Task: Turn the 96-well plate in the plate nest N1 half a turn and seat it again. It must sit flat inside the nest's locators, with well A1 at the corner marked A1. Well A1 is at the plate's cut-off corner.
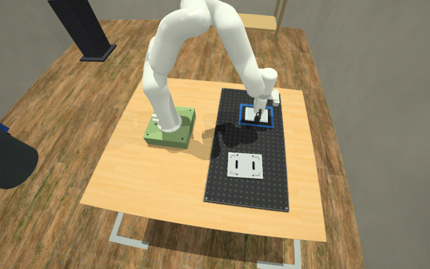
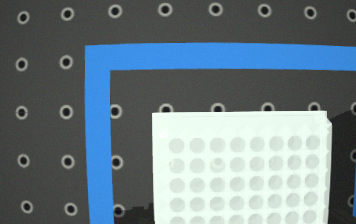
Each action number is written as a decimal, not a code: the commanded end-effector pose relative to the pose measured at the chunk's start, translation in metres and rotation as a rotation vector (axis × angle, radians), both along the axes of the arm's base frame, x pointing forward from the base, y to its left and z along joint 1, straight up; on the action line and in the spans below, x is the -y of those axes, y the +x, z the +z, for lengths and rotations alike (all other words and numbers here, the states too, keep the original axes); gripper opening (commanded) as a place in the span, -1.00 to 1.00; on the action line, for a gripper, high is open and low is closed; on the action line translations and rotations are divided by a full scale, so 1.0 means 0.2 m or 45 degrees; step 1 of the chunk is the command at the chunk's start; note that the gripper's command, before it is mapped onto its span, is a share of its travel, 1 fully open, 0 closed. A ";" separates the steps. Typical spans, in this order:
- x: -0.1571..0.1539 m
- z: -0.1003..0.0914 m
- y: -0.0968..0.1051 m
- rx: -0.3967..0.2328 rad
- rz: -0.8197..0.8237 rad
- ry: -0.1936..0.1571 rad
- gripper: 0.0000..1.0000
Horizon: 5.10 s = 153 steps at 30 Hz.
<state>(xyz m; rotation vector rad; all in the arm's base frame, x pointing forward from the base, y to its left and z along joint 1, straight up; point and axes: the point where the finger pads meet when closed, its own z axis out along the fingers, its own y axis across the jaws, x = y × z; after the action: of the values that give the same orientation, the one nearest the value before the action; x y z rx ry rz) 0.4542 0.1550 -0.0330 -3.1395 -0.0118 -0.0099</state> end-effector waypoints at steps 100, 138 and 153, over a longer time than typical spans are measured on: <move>0.00 0.46 0.00 0.007 1.019 -0.010 1.00; 0.00 0.41 0.00 0.008 2.339 -0.021 1.00; 0.00 0.41 0.00 0.008 2.891 -0.026 1.00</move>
<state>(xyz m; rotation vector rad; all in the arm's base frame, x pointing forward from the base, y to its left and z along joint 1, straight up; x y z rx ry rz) 0.4536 0.1550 0.0466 -1.5085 -2.7607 -0.0075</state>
